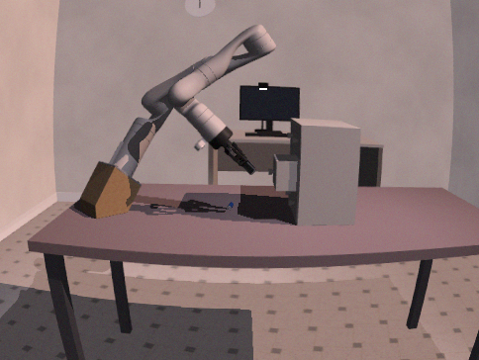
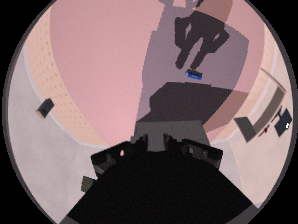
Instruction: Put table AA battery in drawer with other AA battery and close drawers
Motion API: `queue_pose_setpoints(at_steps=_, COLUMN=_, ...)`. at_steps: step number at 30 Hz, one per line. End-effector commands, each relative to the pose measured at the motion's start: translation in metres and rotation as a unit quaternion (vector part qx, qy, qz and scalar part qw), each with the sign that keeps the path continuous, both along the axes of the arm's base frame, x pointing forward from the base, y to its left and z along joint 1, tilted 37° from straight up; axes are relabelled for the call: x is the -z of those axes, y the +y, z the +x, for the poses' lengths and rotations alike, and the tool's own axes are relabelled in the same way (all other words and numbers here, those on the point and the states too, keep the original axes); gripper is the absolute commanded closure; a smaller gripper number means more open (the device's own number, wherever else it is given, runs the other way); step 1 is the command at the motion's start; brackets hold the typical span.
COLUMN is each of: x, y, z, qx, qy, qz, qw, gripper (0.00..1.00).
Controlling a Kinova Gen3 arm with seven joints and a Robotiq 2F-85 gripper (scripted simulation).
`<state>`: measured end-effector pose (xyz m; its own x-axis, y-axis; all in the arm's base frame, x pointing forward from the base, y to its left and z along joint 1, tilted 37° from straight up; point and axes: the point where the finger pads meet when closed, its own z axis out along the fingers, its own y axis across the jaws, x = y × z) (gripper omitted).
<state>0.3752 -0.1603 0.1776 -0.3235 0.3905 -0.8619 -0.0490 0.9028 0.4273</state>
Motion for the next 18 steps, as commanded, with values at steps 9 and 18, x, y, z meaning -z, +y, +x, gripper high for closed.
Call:
queue_pose_setpoints(at_steps=9, x=0.0035, y=-0.0039, z=-0.0064, qx=0.008, qy=-0.002, qz=0.000, qw=1.000, gripper=0.67)
queue_pose_setpoints(at_steps=18, x=0.0050, y=-0.0037, z=-0.0090, qx=0.009, qy=-0.001, qz=0.001, qw=1.000, gripper=0.67)
